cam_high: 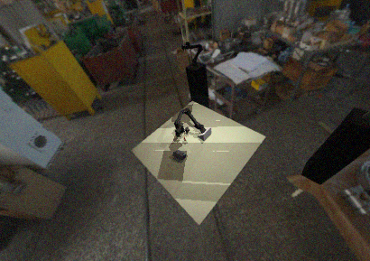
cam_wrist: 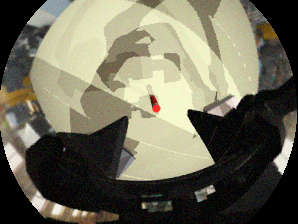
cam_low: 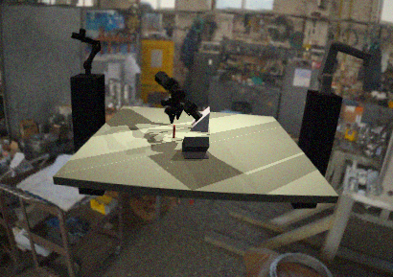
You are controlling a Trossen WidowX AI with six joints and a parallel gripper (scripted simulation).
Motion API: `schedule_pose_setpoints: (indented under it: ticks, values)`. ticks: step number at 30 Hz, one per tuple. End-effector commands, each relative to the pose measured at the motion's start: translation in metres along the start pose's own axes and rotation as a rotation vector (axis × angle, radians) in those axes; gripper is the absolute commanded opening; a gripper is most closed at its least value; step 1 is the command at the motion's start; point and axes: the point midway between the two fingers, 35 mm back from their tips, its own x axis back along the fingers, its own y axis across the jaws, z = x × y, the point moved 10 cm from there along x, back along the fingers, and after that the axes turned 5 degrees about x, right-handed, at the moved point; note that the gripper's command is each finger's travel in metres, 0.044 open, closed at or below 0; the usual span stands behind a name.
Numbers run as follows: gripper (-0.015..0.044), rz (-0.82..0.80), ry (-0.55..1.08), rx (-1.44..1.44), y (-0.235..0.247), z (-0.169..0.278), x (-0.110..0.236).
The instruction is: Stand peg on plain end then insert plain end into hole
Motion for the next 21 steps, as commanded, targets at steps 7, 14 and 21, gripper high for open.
schedule_pose_setpoints:
  ticks: [7,14,21]
  values:
    - [0.044,-0.002,-0.003,-0.251,-0.0006,0.0003,-0.0023]
    - [0.044,-0.002,-0.002,-0.43,-0.0006,0.0003,-0.0034]
    - [0.044,-0.002,-0.003,-0.609,-0.0007,0.0002,-0.0046]
